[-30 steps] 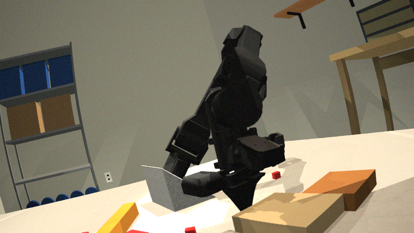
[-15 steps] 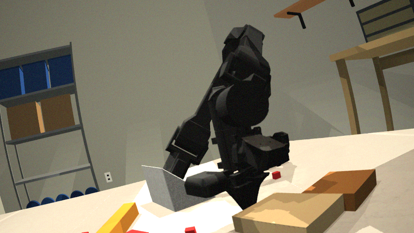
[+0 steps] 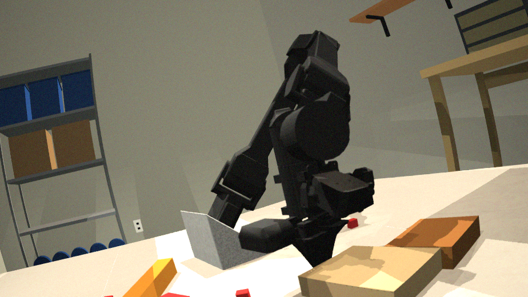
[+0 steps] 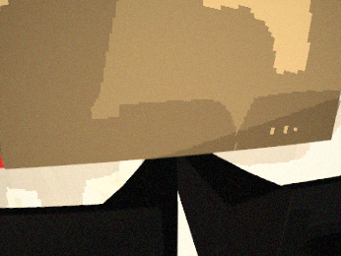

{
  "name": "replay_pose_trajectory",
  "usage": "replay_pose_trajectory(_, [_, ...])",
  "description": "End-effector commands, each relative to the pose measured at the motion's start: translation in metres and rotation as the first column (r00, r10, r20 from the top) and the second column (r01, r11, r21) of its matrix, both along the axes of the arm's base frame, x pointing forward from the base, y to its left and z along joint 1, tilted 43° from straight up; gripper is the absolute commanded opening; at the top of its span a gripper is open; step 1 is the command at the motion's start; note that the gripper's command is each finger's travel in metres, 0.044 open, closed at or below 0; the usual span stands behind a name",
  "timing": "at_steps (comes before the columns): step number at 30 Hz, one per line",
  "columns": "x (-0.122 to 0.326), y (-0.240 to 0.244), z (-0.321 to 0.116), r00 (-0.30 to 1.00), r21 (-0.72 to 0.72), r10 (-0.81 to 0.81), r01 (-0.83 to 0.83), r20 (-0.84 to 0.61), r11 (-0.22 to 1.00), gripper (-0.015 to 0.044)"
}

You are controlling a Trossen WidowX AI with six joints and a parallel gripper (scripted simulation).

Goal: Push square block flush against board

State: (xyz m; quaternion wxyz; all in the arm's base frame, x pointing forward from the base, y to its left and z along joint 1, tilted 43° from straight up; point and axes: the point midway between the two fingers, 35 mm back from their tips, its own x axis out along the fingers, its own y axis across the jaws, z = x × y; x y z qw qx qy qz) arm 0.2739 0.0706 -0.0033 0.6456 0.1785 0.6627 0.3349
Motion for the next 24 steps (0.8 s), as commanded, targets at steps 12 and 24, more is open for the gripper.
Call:
replay_pose_trajectory(12, [0.014,0.003,0.002,1.000,0.005,-0.002,0.002,0.010,1.000,0.0000])
replay_pose_trajectory(24, [0.019,0.004,0.003,1.000,0.005,-0.002,0.002,0.010,1.000,0.0000])
